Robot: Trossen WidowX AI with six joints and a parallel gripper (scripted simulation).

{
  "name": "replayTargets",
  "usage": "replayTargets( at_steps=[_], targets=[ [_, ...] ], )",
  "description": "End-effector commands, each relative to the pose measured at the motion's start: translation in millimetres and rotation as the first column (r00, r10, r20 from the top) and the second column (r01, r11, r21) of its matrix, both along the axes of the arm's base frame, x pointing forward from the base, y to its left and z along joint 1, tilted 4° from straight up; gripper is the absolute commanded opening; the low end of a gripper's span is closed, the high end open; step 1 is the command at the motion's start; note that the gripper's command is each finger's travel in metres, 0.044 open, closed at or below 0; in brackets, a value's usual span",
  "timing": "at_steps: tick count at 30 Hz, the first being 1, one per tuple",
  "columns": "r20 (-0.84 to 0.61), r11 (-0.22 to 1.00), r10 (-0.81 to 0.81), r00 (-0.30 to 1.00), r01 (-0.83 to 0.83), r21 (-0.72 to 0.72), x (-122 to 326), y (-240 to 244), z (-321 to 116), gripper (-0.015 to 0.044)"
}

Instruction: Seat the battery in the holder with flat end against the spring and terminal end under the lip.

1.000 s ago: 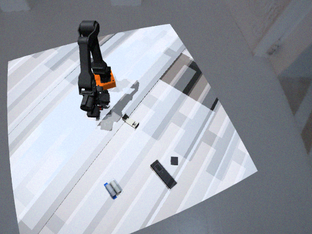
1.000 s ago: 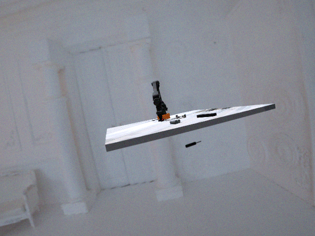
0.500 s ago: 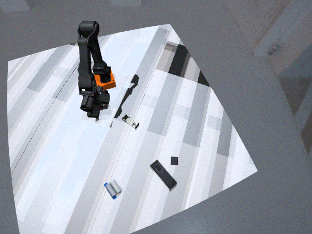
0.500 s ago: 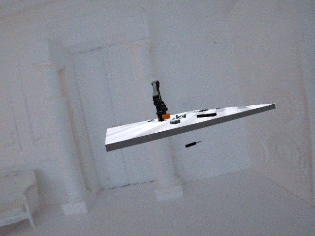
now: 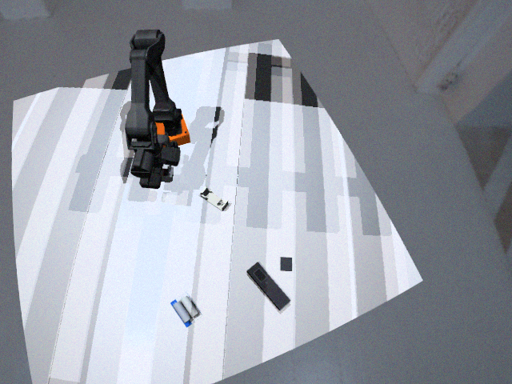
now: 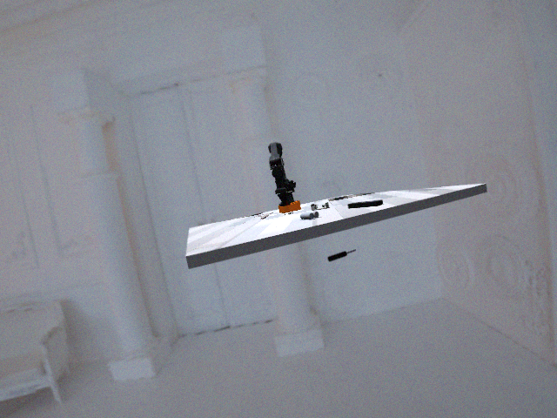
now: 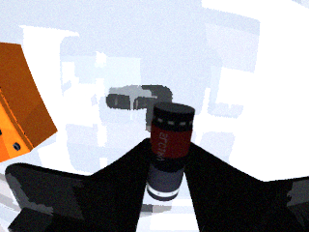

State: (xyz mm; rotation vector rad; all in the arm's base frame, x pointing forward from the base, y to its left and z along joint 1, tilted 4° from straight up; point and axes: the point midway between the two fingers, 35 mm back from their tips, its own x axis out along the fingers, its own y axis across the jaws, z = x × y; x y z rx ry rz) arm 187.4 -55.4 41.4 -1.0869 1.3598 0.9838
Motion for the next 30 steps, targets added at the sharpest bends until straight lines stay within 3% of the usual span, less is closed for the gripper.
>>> replayTargets(
  at_steps=[1, 17, 25, 30],
  targets=[
    [0.012, 0.999, -0.049, 0.999, 0.049, -0.002, 17.3, 11.0, 6.1, 0.0083],
    [0.041, 0.936, -0.352, 0.935, 0.351, 0.024, 89.3, 109.6, 17.4, 0.0083],
    [0.049, 0.867, -0.498, 0.866, 0.497, 0.033, 105.2, 171.6, 14.6, 0.0083],
    [0.051, 0.860, -0.510, 0.858, 0.509, 0.030, 105.2, 177.1, 13.6, 0.0083]
  ],
)
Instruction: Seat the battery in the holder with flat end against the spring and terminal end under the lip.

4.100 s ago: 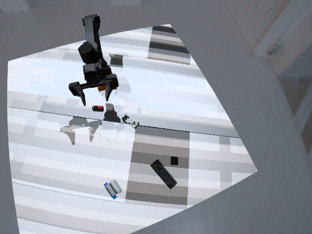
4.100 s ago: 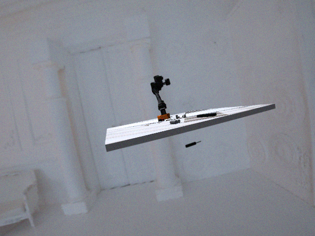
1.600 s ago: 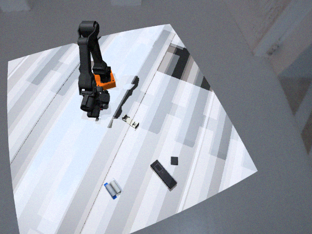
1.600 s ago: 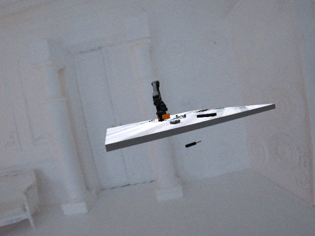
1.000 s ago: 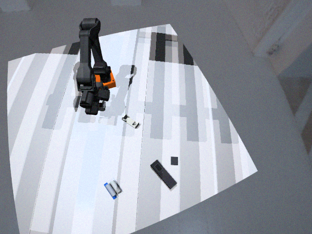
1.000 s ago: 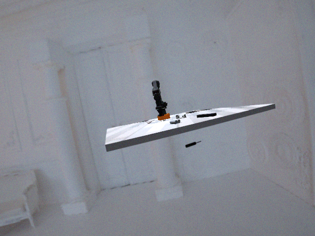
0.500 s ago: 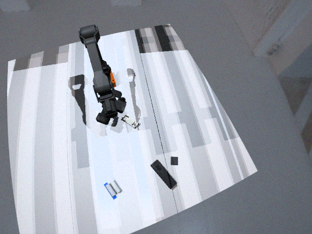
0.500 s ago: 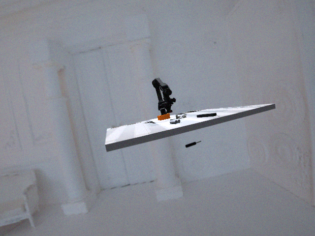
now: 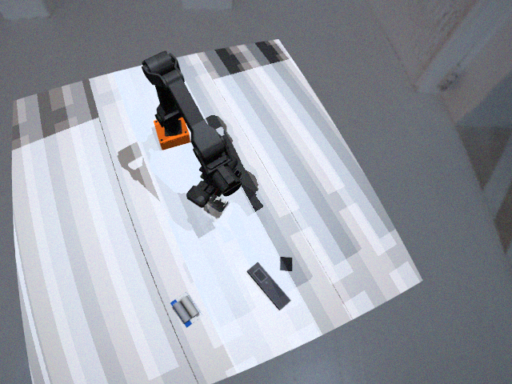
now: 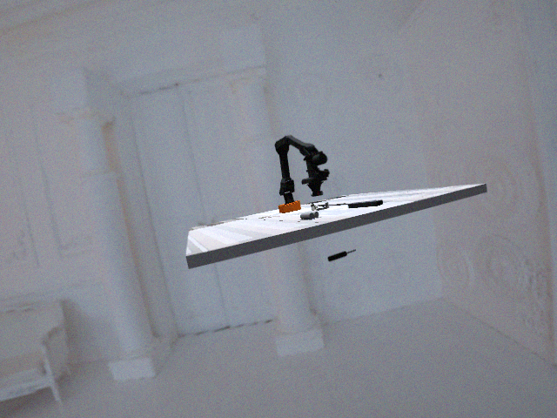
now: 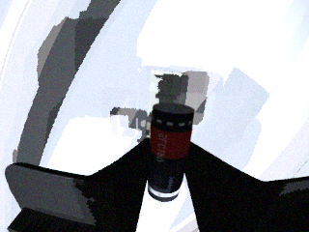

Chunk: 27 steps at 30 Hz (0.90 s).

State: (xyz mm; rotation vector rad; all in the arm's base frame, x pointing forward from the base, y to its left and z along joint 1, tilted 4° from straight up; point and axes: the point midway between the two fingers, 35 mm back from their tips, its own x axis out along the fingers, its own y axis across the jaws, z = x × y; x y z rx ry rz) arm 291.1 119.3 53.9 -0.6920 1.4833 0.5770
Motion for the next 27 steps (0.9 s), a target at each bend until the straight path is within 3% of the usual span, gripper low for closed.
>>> replayTargets(
  at_steps=[1, 27],
  targets=[
    [-0.003, 1.000, -0.021, 1.000, 0.021, -0.003, 1.4, 2.2, -0.2, 0.0083],
    [-0.214, 0.978, -0.056, 0.975, 0.011, -0.208, -1.2, -6.2, -42.3, 0.0083]
  ],
)
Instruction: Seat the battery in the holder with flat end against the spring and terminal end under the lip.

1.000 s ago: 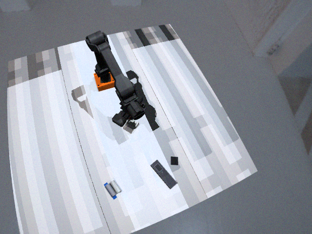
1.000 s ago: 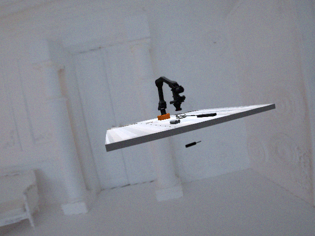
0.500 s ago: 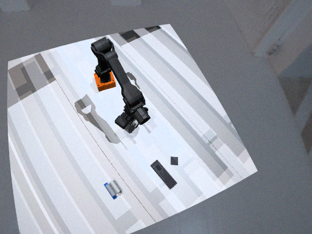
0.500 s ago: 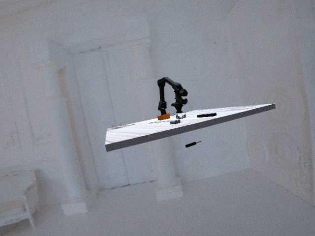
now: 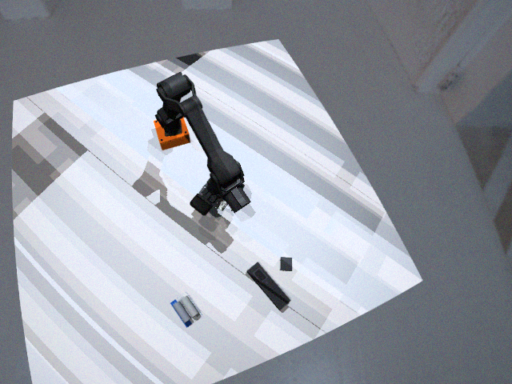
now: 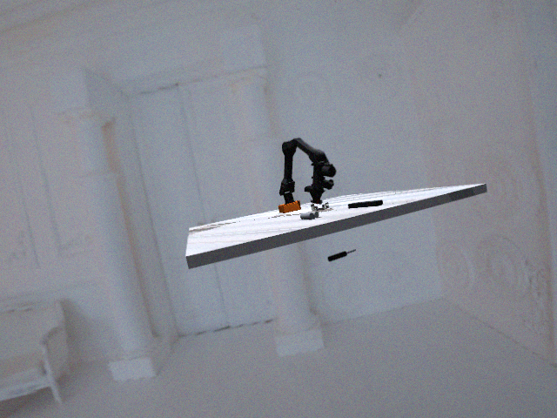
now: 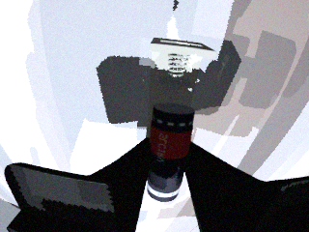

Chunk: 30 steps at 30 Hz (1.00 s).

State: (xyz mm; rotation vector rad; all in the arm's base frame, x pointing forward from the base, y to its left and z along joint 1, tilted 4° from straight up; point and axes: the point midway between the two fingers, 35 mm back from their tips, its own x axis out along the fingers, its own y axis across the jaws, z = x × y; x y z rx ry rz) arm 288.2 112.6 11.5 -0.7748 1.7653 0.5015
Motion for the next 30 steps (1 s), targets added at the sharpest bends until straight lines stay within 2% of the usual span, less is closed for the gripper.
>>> replayTargets(
  at_steps=[1, 30],
  targets=[
    [-0.009, 1.000, -0.004, 1.000, 0.004, -0.019, 2.0, 0.7, -0.2, 0.0083],
    [-0.154, 0.989, -0.034, 0.987, 0.011, -0.147, 6.8, 4.5, -13.7, 0.0083]
  ],
)
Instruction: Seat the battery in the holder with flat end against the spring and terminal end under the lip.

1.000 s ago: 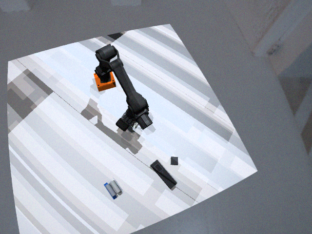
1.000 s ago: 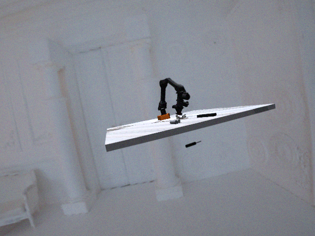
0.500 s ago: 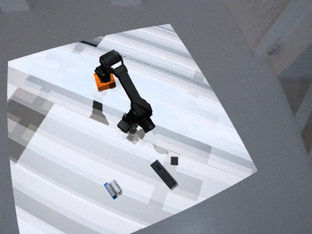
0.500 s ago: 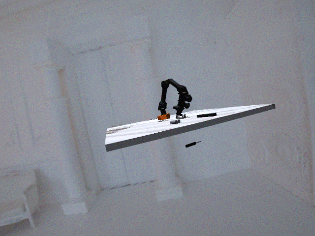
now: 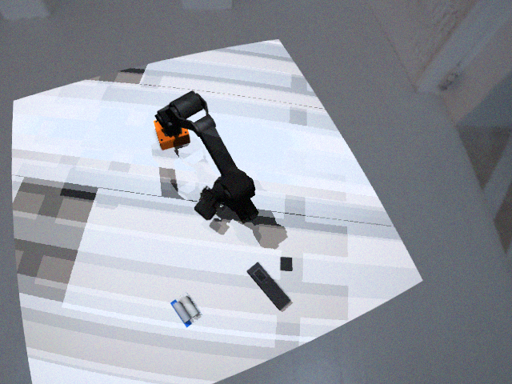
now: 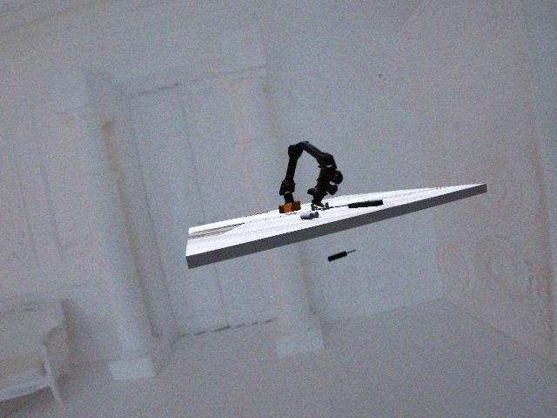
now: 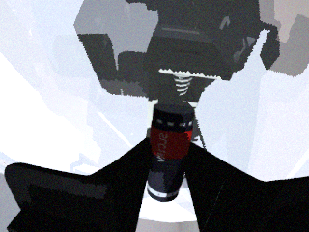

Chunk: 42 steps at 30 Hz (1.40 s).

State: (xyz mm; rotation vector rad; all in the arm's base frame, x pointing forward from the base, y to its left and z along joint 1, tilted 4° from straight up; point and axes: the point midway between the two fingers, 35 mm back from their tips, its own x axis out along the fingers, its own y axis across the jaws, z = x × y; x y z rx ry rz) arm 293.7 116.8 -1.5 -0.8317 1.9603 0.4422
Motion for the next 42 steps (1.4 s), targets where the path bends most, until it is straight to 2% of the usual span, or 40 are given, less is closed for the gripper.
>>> replayTargets(
  at_steps=[1, 42],
  targets=[
    [-0.010, 1.000, -0.005, 1.000, 0.005, -0.015, 1.4, 0.3, -1.2, 0.0083],
    [-0.015, 1.000, -0.013, 1.000, 0.013, -0.002, 16.8, 15.1, -4.9, 0.0083]
  ],
)
